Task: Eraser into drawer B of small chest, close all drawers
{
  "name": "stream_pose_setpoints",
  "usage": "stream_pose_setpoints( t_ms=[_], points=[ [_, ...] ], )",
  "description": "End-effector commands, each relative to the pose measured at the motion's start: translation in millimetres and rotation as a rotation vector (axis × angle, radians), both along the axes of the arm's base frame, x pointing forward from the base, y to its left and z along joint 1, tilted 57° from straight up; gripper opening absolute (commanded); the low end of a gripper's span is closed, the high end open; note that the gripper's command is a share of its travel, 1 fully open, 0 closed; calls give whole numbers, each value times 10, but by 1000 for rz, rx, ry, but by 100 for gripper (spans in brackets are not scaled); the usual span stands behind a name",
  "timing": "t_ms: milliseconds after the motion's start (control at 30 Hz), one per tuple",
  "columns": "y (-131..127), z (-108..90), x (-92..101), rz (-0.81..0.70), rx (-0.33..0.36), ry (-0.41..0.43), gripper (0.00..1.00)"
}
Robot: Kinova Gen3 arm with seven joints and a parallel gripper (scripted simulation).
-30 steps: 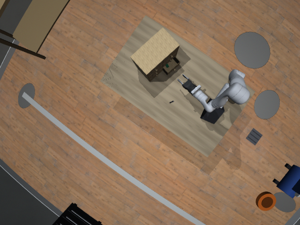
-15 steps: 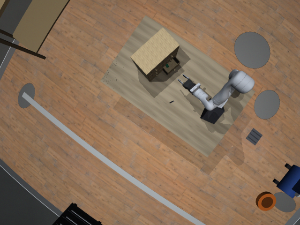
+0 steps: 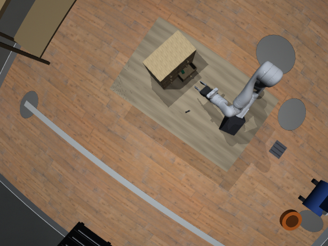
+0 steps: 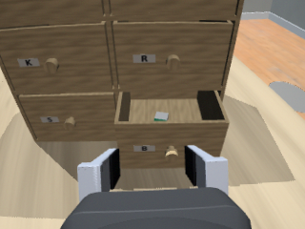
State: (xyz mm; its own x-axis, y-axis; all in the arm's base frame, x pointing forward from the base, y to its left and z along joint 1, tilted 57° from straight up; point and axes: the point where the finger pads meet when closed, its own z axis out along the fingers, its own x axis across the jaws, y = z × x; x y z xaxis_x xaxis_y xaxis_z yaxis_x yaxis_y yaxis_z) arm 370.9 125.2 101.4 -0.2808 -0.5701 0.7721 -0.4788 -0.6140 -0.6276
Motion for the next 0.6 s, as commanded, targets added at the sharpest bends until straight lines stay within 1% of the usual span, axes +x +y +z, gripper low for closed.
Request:
stream_pose_setpoints(
  t_ms=[0, 100, 167, 200, 300, 567],
  points=[
    [28, -4, 2, -45, 35, 34, 100],
    [39, 5, 1, -77, 46, 58, 100],
    [39, 5, 1, -77, 46, 58, 100],
    [39, 11, -1, -90, 63, 57, 100],
    [53, 18, -2, -121, 62, 91, 100],
    [79, 47, -9, -214, 106, 149, 100]
  ],
)
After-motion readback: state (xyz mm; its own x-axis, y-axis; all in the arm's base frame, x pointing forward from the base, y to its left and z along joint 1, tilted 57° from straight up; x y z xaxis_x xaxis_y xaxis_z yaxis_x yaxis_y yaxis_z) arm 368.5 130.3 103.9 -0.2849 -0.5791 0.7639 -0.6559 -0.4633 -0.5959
